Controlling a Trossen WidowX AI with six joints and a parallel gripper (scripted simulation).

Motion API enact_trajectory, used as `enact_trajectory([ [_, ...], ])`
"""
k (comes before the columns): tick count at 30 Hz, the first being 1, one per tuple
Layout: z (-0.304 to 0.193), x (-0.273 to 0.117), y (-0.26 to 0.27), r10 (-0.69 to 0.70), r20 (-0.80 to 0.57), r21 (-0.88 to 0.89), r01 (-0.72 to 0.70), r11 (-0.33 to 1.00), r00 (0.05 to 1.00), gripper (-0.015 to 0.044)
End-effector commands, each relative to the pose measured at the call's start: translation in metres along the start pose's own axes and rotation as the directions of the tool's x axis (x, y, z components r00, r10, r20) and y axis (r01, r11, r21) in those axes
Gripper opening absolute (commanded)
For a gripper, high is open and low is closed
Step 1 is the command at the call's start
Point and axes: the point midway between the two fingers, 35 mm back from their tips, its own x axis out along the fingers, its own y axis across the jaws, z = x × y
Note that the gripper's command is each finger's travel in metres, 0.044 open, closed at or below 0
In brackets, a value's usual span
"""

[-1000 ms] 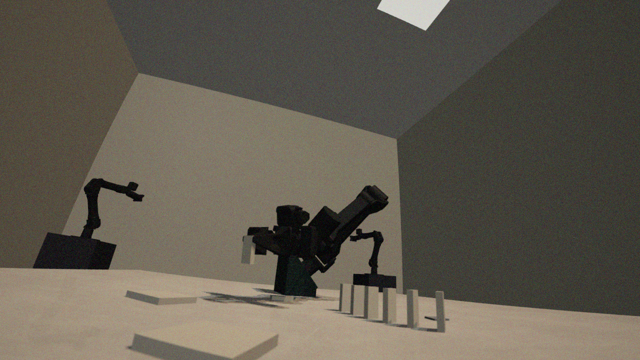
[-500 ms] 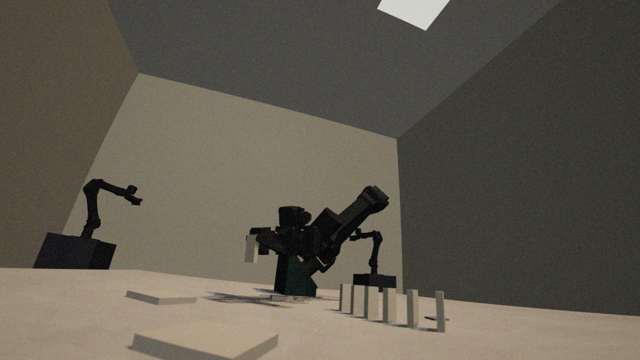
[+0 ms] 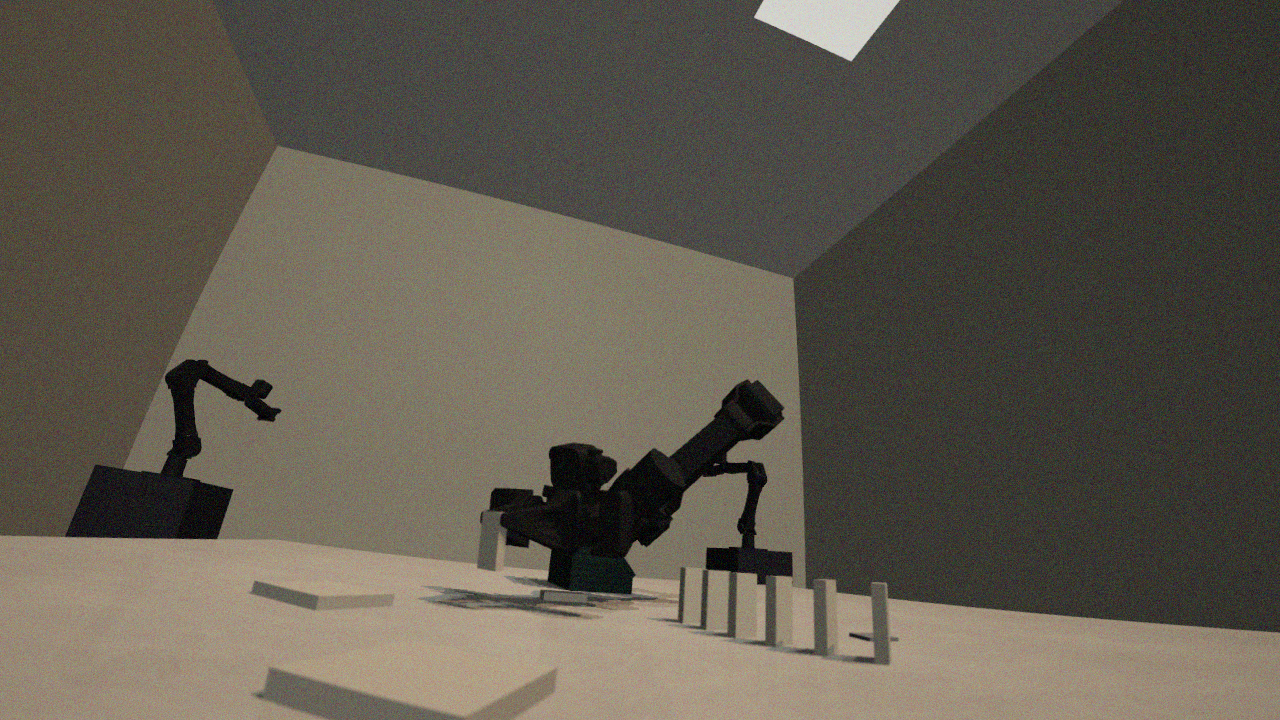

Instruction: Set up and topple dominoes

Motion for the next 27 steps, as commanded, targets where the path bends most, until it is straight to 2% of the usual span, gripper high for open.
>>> enact_trajectory([
  [1,-0.012,0.004,0.002,0.005,0.007,0.005,-0.005,1.0,1.0,0.0107],
  [6,-0.029,0.006,0.001,0.006,0.007,0.003,-0.006,1.0,1.0,0.0107],
  [17,-0.03,0.006,0.0,0.006,0.007,0.003,-0.006,1.0,1.0,0.0107],
  [27,-0.03,0.006,0.0,0.006,0.007,0.003,-0.006,1.0,1.0,0.037],
])
